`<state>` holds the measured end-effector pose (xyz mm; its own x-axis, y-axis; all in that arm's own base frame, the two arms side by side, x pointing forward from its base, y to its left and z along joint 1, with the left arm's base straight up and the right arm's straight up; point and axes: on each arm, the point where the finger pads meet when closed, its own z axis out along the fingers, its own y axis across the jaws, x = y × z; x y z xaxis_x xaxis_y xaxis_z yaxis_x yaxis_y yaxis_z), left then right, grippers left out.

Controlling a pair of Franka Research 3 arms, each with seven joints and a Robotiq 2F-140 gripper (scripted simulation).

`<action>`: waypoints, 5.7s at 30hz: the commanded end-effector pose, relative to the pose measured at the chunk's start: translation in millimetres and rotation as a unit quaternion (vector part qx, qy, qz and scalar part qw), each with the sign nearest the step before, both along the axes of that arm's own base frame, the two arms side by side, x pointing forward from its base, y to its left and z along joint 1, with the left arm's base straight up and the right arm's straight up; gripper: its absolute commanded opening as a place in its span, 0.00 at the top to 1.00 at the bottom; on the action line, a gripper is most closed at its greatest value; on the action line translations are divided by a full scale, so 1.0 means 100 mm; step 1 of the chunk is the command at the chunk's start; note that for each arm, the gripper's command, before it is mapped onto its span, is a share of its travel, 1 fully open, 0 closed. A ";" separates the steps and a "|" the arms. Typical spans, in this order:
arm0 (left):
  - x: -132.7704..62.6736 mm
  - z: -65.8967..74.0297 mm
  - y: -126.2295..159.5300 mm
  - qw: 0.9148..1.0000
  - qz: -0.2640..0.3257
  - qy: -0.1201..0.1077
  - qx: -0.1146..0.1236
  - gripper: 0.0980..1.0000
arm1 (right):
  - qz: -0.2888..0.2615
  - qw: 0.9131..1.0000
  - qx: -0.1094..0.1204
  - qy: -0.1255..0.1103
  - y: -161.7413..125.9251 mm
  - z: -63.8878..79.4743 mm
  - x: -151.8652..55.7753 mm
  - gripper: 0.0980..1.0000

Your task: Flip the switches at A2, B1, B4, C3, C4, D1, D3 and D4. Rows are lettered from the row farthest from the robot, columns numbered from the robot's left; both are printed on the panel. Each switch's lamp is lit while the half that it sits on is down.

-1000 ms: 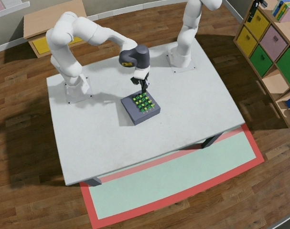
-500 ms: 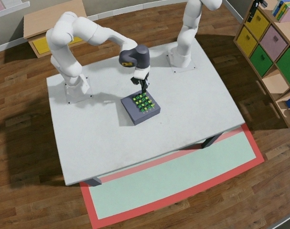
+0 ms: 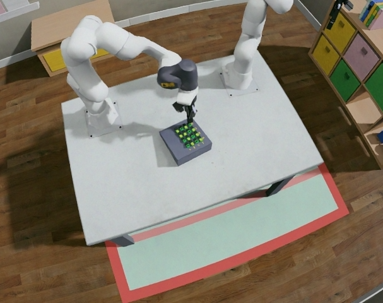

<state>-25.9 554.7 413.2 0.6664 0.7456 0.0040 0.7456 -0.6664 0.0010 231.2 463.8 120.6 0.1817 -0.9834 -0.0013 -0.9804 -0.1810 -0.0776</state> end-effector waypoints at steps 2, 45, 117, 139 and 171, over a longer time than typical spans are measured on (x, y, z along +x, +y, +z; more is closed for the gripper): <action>-0.02 0.00 -0.01 1.000 -0.003 0.002 -0.001 0.00 | 0.002 1.000 -0.001 0.000 0.00 0.00 0.01 1.00; -0.02 0.00 -0.01 1.000 -0.003 0.002 -0.001 0.00 | 0.002 1.000 -0.001 0.000 0.00 -0.29 0.03 1.00; -0.02 0.00 -0.01 1.000 -0.003 0.002 -0.001 0.00 | 0.002 1.000 -0.001 0.000 -0.51 0.00 0.10 1.00; -0.02 0.00 -0.01 1.000 -0.003 0.002 -0.001 0.00 | 0.002 1.000 -0.001 0.000 -0.51 0.00 0.10 1.00; -0.02 0.00 -0.01 1.000 -0.003 0.002 -0.001 0.00 | 0.002 1.000 -0.001 0.000 -0.51 -0.13 0.11 1.00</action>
<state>-25.9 554.7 413.2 0.6664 0.7456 0.0040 0.7456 -0.6664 0.0011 241.9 410.7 113.7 0.1823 -0.9832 0.0056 -0.9803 -0.1822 -0.0766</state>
